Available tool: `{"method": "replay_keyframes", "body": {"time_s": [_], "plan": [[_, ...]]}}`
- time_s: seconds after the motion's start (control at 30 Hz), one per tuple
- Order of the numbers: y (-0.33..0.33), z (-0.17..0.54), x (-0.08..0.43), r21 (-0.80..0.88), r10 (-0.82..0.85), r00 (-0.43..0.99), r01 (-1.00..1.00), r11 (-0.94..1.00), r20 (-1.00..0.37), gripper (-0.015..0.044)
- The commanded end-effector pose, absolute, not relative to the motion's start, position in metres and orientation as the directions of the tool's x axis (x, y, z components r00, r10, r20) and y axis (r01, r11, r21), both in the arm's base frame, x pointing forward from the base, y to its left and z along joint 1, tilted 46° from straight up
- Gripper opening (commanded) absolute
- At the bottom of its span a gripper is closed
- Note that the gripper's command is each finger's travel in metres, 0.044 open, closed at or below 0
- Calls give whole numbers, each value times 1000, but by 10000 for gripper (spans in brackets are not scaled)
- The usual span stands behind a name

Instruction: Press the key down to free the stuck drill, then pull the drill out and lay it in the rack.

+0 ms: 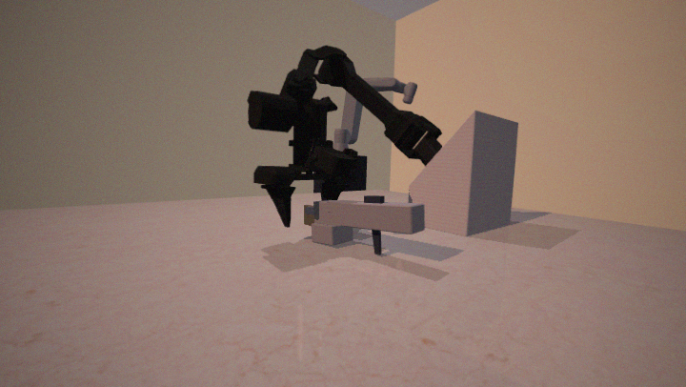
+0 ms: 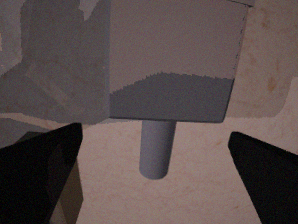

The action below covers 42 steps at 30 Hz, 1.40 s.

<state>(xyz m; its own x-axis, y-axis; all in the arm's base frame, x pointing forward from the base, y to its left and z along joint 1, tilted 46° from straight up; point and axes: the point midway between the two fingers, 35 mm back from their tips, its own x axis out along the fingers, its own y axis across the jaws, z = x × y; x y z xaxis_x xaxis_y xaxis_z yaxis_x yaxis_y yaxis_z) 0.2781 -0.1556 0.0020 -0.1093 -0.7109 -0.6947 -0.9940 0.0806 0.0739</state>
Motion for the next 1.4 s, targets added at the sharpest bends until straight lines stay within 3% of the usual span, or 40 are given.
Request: {"method": "replay_keyframes", "body": {"time_s": [0.0,0.23,0.77,1.37], "plan": [[-160,-6,273,87,-712,-119,-993,82,-692,440],[-161,-8,273,88,-712,-120,-993,82,-692,440],[-160,-6,275,78,-711,-113,-994,82,-694,20],[-168,1,274,87,-712,-120,-993,82,-691,0]]}}
